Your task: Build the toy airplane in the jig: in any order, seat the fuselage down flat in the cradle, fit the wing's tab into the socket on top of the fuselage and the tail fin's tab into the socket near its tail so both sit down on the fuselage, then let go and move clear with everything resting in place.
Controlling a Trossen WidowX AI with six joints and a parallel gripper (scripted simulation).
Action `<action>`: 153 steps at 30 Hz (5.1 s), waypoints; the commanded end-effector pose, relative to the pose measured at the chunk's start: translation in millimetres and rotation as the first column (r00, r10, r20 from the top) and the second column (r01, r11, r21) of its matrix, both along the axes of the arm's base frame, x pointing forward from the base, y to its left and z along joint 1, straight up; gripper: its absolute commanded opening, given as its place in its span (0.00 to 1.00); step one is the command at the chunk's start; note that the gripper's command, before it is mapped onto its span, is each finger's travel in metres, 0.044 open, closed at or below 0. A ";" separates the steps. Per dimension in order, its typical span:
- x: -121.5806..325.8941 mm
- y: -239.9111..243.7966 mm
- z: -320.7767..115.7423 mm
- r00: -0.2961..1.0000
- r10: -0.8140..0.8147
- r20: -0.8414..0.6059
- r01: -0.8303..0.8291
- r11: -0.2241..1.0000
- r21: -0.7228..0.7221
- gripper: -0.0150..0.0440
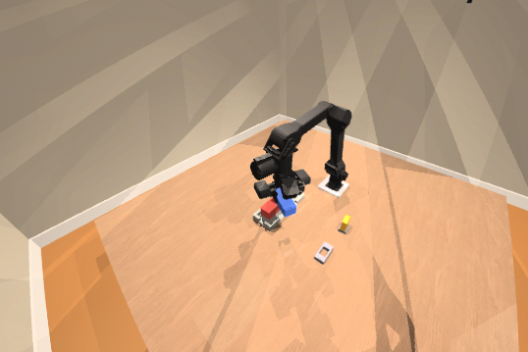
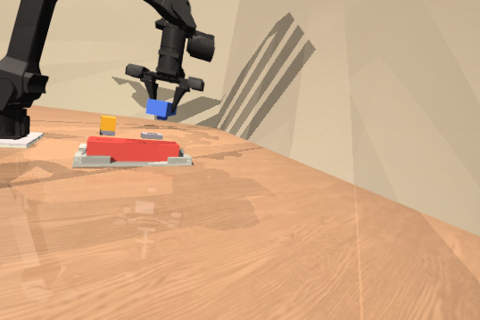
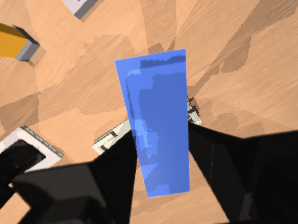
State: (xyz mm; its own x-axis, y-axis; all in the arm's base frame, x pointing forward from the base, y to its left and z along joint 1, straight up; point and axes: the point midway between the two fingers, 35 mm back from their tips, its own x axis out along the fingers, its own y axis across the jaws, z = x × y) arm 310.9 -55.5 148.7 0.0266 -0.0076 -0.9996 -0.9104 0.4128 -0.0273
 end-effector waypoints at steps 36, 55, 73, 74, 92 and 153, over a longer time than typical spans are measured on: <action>-32.4 -63.2 -15.3 0.897 0.442 -0.007 -0.442 0.897 -0.012 0.58; -31.0 -63.5 -33.8 0.897 0.442 -0.007 -0.442 0.897 -0.012 0.58; -30.8 -63.3 -55.3 0.897 0.442 -0.007 -0.442 0.897 -0.012 0.58; -30.8 -63.8 -53.1 0.898 0.440 -0.009 -0.440 0.898 -0.014 0.57; -30.8 -63.8 -53.1 0.898 0.440 -0.009 -0.440 0.898 -0.014 0.71; -28.1 -66.0 29.0 0.517 -0.856 -0.005 0.856 0.517 0.026 1.00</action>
